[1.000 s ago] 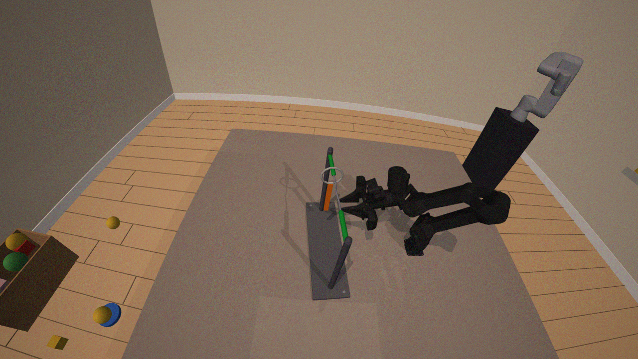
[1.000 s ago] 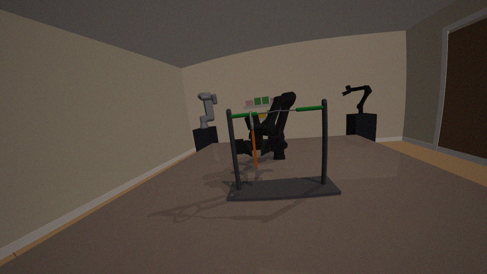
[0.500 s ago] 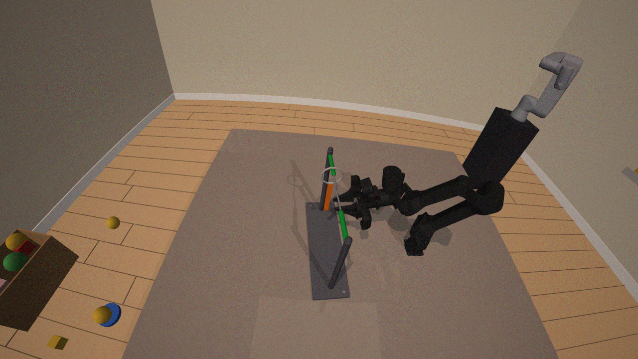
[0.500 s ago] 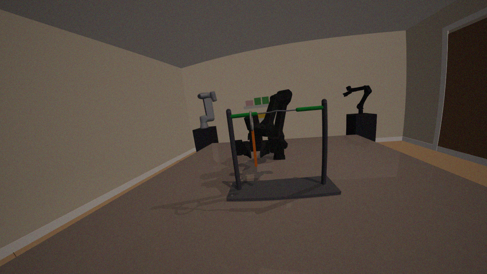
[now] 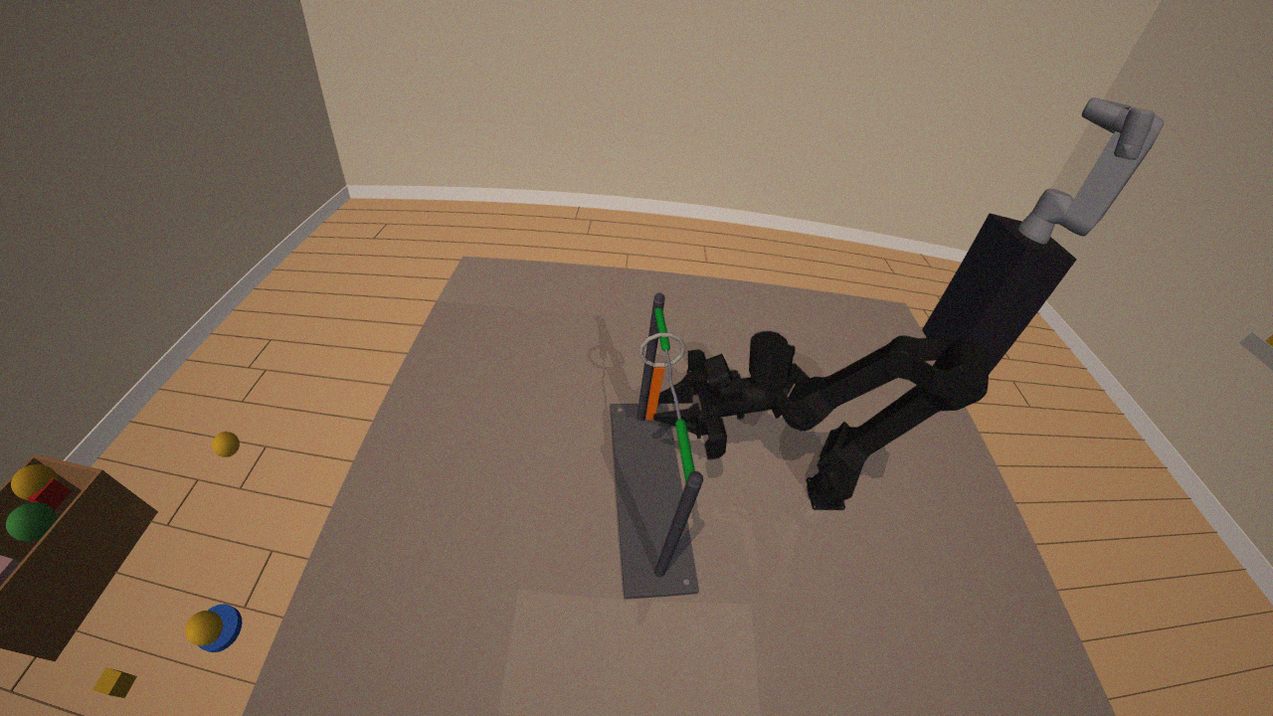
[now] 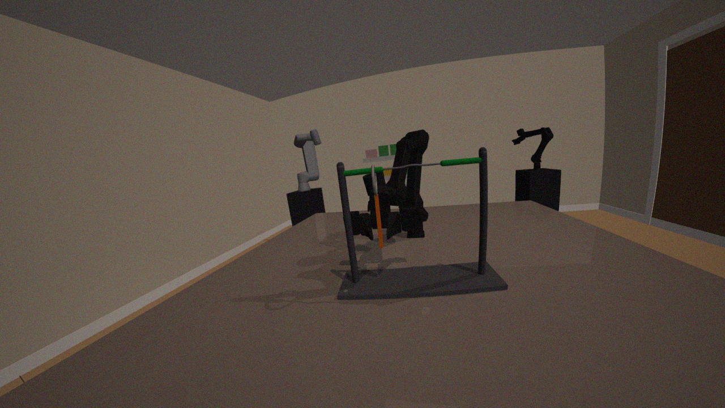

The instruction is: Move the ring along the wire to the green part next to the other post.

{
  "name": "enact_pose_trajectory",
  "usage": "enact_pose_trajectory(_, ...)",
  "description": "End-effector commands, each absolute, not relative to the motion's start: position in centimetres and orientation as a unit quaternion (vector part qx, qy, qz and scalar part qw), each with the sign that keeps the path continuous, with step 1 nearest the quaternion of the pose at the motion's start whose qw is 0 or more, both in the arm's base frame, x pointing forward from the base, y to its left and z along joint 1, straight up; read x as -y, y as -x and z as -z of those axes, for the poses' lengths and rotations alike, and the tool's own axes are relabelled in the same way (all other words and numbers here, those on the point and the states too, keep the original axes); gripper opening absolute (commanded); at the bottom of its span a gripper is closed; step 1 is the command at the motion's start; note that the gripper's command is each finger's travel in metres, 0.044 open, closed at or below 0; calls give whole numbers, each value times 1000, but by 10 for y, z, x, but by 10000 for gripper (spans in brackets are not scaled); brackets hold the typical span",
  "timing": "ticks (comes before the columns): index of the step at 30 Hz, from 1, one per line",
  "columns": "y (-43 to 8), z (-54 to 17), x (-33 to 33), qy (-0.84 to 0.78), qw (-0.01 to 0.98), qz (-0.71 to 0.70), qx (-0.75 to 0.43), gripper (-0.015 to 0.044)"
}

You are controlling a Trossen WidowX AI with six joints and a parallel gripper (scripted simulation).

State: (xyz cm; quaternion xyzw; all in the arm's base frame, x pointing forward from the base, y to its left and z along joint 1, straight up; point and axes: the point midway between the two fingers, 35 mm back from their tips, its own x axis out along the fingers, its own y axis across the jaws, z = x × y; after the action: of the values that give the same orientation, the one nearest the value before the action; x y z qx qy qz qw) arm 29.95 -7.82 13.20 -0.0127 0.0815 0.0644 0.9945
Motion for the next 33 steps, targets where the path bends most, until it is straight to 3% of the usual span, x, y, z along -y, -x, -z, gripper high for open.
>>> enact_pose_trajectory(1,-306,-132,78,12,995,-62,-81,160)
enact_pose_trajectory(33,-335,-124,71,11,995,-62,-78,160)
